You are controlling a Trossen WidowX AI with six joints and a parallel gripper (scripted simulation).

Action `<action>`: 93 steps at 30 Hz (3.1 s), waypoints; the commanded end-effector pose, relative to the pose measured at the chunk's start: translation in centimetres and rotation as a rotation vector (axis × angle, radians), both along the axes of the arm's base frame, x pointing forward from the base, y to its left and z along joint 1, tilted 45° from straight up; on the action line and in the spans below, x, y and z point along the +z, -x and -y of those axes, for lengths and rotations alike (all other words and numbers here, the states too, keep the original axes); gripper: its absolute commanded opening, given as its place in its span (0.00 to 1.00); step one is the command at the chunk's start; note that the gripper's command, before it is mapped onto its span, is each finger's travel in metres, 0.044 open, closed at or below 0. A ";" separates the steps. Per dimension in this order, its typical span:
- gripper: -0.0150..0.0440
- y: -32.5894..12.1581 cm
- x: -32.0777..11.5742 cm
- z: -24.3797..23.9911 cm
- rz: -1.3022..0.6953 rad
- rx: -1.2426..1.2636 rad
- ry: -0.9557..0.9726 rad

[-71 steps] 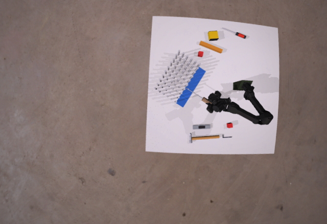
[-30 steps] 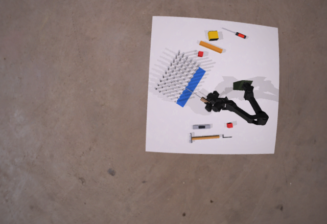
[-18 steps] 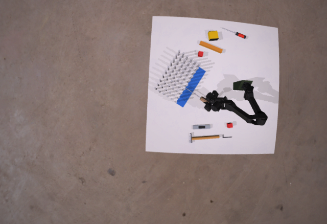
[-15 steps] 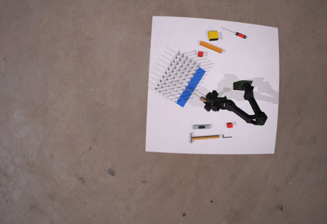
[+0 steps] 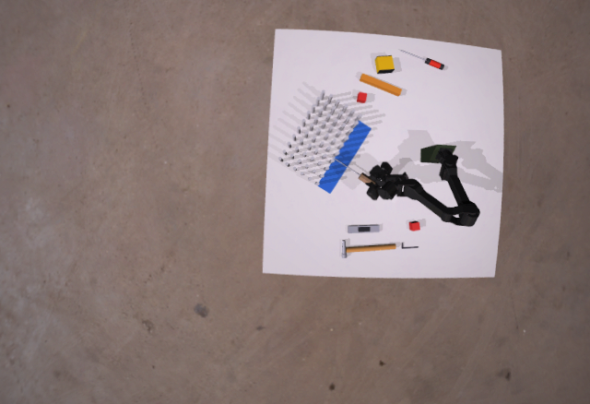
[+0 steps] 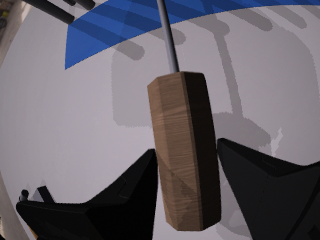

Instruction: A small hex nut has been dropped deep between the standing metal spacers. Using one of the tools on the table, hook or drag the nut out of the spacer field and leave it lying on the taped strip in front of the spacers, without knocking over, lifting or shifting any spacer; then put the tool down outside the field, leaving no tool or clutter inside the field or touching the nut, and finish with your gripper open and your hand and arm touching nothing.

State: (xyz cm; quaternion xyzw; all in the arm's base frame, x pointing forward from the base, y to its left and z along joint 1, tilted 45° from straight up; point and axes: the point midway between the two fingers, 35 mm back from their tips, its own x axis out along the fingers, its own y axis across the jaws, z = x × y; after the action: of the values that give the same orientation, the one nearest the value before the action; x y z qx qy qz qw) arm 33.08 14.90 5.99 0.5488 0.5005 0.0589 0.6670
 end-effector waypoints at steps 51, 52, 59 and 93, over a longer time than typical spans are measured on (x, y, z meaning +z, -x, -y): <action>0.25 -3.1 -1.0 1.1 0.010 0.005 0.001; 0.25 -3.2 -1.0 1.1 0.010 0.005 0.001; 0.25 -3.6 -1.2 1.3 0.010 0.005 0.002; 0.25 -5.6 -2.0 2.1 0.011 0.004 0.002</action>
State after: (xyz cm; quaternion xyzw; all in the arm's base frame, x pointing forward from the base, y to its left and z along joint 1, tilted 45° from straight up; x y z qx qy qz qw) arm 38.39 12.85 4.07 0.5481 0.4980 0.0599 0.6693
